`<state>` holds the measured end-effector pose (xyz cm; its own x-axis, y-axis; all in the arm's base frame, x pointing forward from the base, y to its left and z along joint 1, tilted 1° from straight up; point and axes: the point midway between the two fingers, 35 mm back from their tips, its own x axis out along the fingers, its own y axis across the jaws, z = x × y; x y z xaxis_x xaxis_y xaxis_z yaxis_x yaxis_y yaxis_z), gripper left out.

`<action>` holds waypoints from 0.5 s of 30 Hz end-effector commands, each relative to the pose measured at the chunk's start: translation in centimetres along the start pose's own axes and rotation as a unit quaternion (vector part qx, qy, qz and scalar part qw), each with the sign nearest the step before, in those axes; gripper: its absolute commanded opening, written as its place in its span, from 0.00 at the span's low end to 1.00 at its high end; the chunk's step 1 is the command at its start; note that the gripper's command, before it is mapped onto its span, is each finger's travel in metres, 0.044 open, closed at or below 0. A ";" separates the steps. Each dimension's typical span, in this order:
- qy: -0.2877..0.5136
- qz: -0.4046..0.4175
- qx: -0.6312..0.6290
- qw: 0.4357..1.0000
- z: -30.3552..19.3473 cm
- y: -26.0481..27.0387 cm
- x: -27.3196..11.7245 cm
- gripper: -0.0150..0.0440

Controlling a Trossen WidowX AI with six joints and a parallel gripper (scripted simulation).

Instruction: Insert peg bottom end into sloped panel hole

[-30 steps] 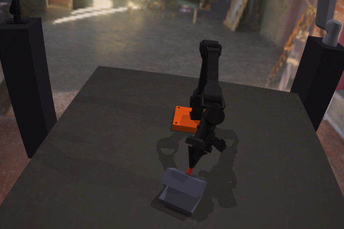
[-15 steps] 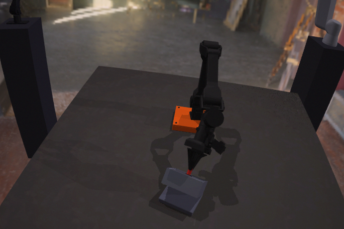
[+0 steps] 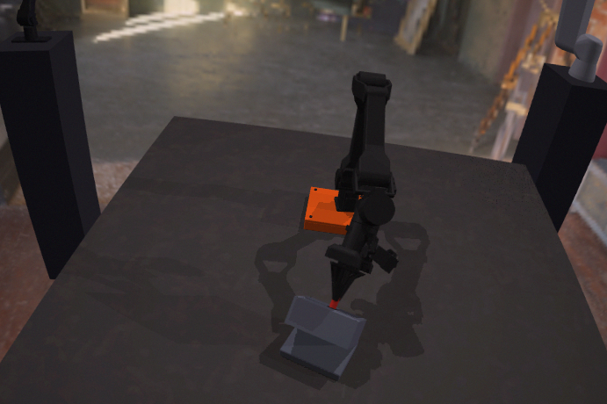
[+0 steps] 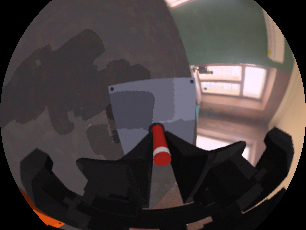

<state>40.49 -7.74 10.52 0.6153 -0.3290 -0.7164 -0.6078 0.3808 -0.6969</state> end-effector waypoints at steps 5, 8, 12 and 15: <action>0.000 0.000 0.000 1.000 0.0 0.0 0.0 0.65; 0.000 0.000 0.000 1.000 0.0 0.0 0.0 0.79; 0.000 0.000 0.000 1.000 0.0 0.0 -0.3 0.97; 0.000 0.000 0.000 1.000 0.1 -0.1 -0.7 1.00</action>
<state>40.34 -7.59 10.56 0.6119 -0.3262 -0.7205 -0.6134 0.3794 -0.6927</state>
